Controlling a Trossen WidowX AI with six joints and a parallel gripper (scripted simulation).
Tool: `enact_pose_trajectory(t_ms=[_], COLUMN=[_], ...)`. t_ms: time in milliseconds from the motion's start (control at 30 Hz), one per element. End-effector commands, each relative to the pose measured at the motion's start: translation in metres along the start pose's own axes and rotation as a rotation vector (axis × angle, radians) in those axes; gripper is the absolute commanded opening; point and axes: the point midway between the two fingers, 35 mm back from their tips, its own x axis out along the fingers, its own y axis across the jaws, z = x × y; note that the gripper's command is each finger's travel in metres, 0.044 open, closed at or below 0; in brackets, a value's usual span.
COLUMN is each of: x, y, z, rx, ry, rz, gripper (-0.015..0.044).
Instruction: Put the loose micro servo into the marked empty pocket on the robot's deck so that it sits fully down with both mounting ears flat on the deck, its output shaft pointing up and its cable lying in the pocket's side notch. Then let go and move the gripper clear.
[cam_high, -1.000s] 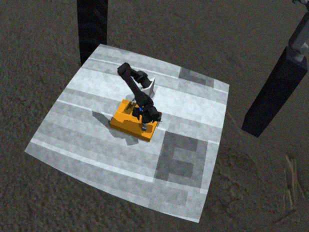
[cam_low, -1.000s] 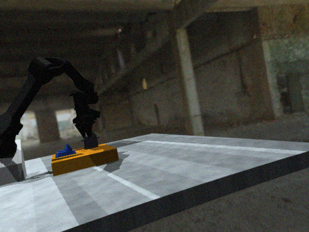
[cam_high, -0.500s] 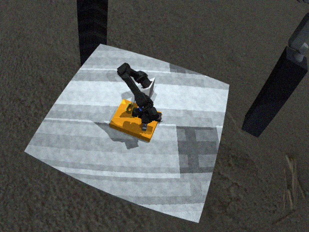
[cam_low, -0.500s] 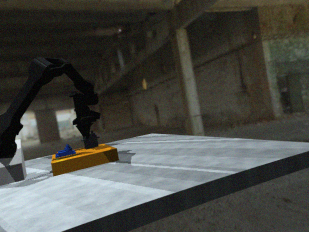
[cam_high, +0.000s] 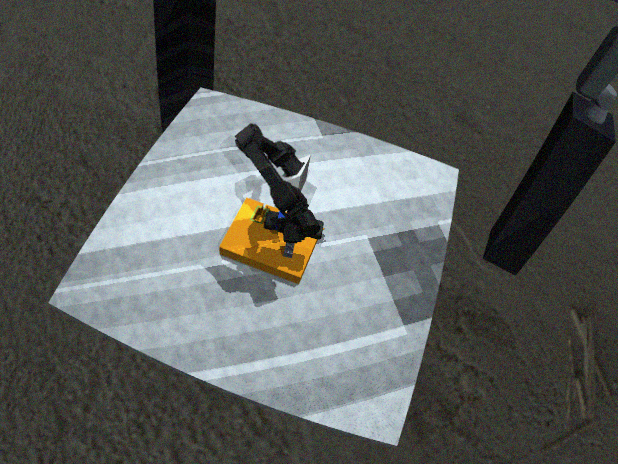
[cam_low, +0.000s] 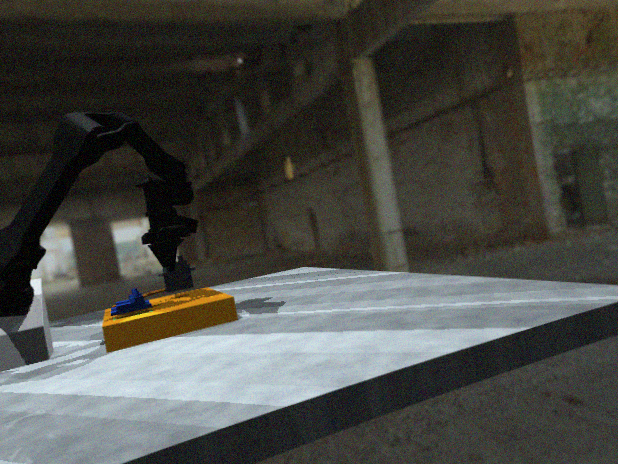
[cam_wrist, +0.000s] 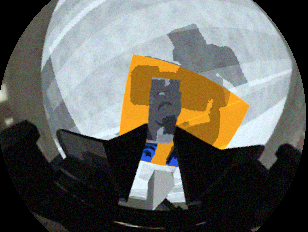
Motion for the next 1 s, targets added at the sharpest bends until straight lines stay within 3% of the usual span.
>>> enact_pose_trajectory(t_ms=[0,633,967], x=[-0.014,-0.013,-0.013], y=[-0.001,-0.004,-0.052], z=[-0.001,-0.004,-0.013], rx=[0.01,0.01,0.009], ry=[-0.017,-0.017,-0.016], rz=[0.009,0.009,0.007], gripper=[0.0,0.0,0.0])
